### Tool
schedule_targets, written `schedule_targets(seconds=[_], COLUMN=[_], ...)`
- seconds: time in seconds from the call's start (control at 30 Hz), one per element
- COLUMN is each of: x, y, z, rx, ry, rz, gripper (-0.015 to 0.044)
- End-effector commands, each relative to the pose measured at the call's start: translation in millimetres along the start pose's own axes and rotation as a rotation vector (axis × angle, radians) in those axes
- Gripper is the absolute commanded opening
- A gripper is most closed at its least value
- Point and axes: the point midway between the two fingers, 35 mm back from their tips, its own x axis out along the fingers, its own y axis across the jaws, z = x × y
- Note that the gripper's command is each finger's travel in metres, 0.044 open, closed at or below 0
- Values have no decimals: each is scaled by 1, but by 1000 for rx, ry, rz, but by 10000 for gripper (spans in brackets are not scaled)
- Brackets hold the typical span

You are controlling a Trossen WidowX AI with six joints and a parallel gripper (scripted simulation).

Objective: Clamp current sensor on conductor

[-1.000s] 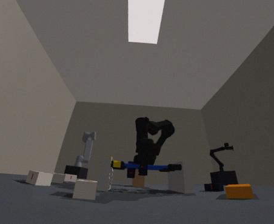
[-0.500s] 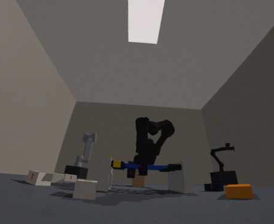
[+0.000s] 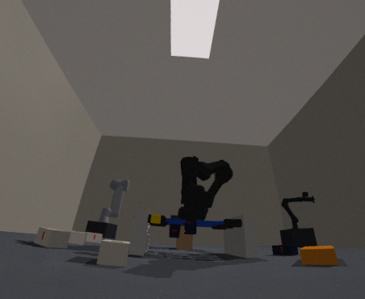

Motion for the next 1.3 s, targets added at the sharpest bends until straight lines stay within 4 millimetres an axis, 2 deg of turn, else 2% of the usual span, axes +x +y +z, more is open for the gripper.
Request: schedule_targets(seconds=[0.0, 0.5, 0.73, 1.03, 1.1, 1.27], x=[0, 0, 0, -2, -18, -88], y=[0, 0, 0, -1, -4, -10], z=[0, 0, 0, 0, -3, -3], rx=[-1, -1, -1, -1, 0, 5], ry=[0, 0, 0, 1, 6, 2], rz=[0, 0, 0, 2, 16, 68], gripper=[259, 259, 440, 440, 440, 440])
